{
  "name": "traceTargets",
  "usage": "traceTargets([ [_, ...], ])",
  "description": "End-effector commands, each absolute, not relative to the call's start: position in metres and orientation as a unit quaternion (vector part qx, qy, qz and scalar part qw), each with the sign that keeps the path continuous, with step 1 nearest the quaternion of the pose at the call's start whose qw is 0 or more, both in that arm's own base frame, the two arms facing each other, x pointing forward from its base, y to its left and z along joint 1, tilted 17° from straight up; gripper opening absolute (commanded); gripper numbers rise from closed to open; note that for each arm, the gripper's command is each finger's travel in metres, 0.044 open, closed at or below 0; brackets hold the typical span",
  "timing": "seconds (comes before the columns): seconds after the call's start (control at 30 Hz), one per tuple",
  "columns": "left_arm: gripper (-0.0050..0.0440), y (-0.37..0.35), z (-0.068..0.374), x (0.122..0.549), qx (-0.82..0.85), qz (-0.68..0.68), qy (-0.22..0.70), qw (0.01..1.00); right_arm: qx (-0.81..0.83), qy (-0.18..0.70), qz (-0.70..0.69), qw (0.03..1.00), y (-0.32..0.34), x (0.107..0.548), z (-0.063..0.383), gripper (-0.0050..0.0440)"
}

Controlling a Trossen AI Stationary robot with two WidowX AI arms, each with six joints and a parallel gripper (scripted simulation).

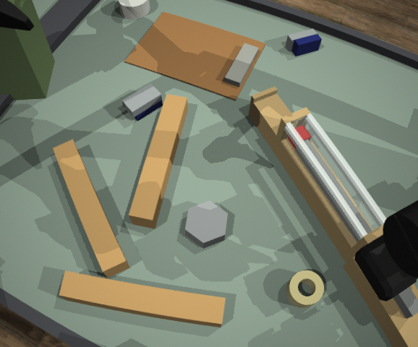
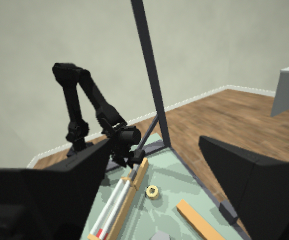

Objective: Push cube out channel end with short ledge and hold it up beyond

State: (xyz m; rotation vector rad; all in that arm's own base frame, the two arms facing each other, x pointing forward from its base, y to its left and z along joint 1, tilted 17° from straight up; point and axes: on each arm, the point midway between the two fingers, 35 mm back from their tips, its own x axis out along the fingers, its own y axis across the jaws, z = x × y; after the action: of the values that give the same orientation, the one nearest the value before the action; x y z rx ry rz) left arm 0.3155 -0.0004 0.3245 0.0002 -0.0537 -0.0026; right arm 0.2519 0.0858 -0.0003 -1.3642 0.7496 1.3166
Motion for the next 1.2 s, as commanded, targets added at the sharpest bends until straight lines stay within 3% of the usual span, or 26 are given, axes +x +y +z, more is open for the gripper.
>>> traceTargets([
  [0.0, 0.04, -0.0003, 0.331, 0.3139, 0.001, -0.001, -0.036, 0.999, -0.576, 0.302, 0.544, 0.53, 0.0854, 0.2567, 0.0149, 0.0157],
  [0.17, 0.04, -0.0003, 0.331, 0.3139, 0.001, -0.001, -0.036, 0.999, -0.576, 0.302, 0.544, 0.53, 0.0854, 0.2556, 0.0131, 0.0157],
  [0.2, 0.04, -0.0003, 0.331, 0.3139, 0.001, -0.001, -0.036, 0.999, -0.576, 0.302, 0.544, 0.53, 0.0854, 0.2559, 0.0136, 0.0],
  [0.77, 0.04, -0.0003, 0.331, 0.3139, 0.001, -0.001, -0.036, 0.999, -0.576, 0.302, 0.544, 0.53, 0.0854, 0.2559, 0.0136, 0.0],
  [1.17, 0.04, -0.0003, 0.331, 0.3139, 0.001, -0.001, -0.036, 0.999, -0.494, 0.398, 0.485, 0.602, 0.0949, 0.2548, 0.012, 0.0],
])
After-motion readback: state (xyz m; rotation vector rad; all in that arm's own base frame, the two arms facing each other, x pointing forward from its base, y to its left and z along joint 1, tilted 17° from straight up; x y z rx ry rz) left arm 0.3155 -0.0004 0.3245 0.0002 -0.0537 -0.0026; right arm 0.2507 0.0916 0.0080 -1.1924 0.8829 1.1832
